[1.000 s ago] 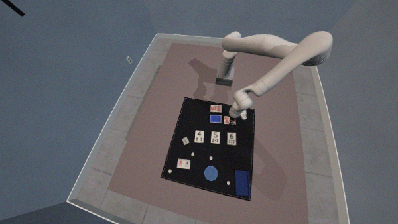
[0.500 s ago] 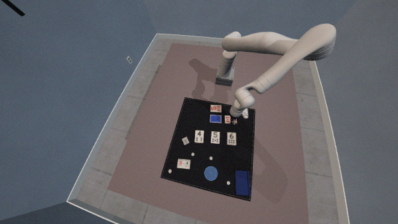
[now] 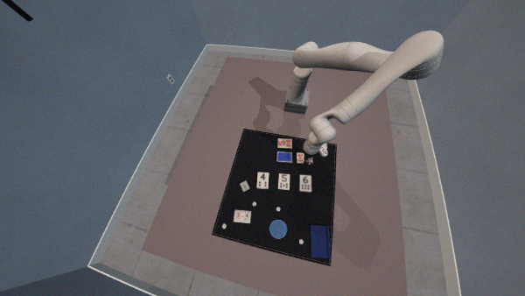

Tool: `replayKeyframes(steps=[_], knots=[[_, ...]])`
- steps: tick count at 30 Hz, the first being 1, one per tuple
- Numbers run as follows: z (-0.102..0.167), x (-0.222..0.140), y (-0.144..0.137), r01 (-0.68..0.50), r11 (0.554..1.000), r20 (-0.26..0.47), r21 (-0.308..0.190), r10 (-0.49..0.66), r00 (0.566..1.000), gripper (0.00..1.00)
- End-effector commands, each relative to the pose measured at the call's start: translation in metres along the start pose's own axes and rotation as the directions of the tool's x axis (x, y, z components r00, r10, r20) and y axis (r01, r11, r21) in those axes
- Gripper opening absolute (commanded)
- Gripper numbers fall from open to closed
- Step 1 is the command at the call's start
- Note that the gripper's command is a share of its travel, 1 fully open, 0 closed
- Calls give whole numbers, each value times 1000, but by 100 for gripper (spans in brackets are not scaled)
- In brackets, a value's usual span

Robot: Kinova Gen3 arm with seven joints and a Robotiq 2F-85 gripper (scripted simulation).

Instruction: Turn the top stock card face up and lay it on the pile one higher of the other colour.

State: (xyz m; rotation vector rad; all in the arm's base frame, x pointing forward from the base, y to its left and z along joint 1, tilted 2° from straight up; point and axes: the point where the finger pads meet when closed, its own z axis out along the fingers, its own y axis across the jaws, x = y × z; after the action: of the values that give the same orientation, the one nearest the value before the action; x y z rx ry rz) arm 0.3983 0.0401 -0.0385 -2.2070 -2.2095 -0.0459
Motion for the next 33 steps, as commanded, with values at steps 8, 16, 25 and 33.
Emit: replayKeyframes(steps=[8, 16, 25, 33], knots=[[-1, 2, -3, -10, 1000, -5, 6, 10, 1000, 72], [-2, 3, 1, 12, 1000, -6, 2, -12, 1000, 72], [-2, 3, 6, 56, 998, -6, 2, -56, 998, 72], [-3, 3, 14, 149, 989, -6, 1, -149, 989, 72]])
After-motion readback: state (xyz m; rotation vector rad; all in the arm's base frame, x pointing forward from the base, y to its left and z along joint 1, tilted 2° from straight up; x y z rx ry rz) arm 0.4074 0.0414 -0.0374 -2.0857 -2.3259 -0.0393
